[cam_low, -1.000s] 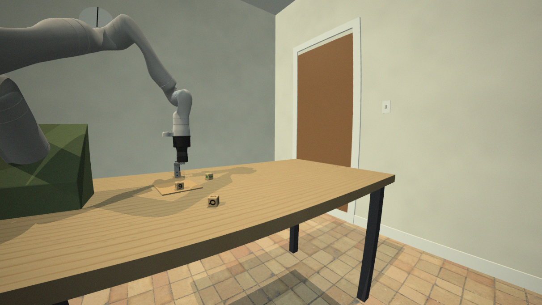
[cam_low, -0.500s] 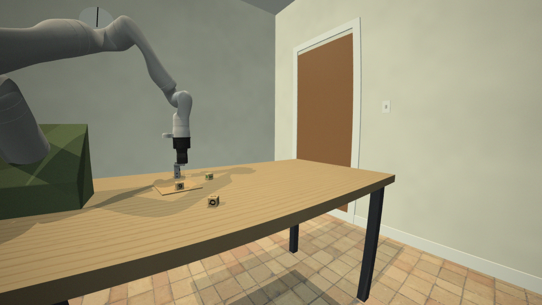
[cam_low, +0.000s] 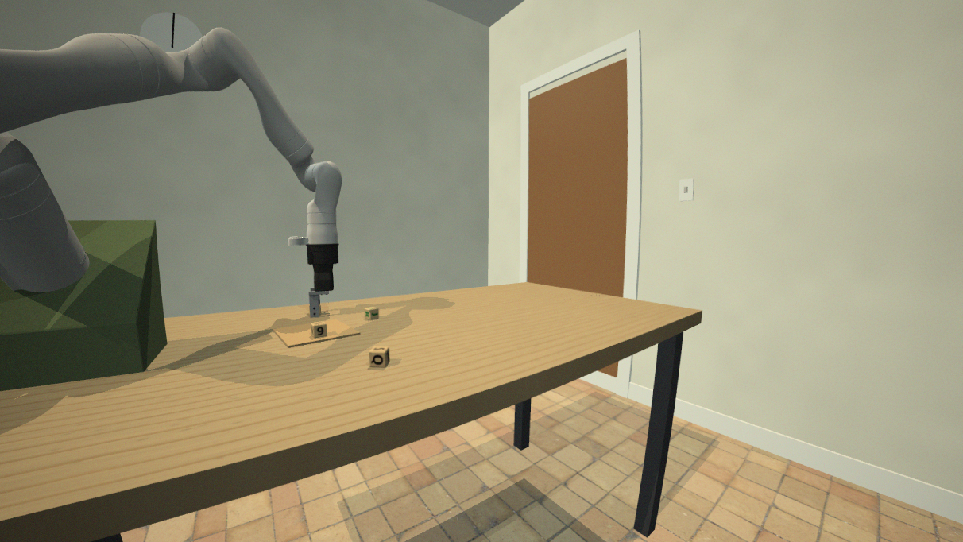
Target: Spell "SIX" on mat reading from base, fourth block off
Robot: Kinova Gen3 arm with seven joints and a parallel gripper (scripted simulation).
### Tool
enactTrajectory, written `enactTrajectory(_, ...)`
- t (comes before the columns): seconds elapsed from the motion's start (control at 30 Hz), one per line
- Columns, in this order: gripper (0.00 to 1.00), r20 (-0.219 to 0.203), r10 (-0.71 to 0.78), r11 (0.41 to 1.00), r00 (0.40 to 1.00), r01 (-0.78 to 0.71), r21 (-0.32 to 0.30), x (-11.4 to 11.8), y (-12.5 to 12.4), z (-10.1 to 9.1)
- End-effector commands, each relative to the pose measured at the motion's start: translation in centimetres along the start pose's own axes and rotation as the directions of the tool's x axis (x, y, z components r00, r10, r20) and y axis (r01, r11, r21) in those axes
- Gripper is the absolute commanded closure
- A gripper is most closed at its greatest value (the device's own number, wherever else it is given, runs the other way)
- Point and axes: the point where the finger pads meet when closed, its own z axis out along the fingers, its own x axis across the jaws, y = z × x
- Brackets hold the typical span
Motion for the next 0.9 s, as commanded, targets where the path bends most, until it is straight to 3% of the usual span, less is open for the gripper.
enactTrajectory(0.0, 0.0, -0.002, 0.0, 1.0, 1.0, 0.0, -0.001, 0.06, 0.05, -0.09)
enactTrajectory(0.3, 0.0, -0.002, 0.0, 1.0, 1.0, 0.0, -0.001, 0.06, 0.05, -0.09)
enactTrajectory(0.33, 0.21, -0.002, 0.0, 1.0, 1.0, 0.0, -0.001, 0.06, 0.05, -0.09)
enactTrajectory(0.87, 0.21, -0.002, 0.0, 1.0, 1.0, 0.0, -0.001, 0.06, 0.05, -0.09)
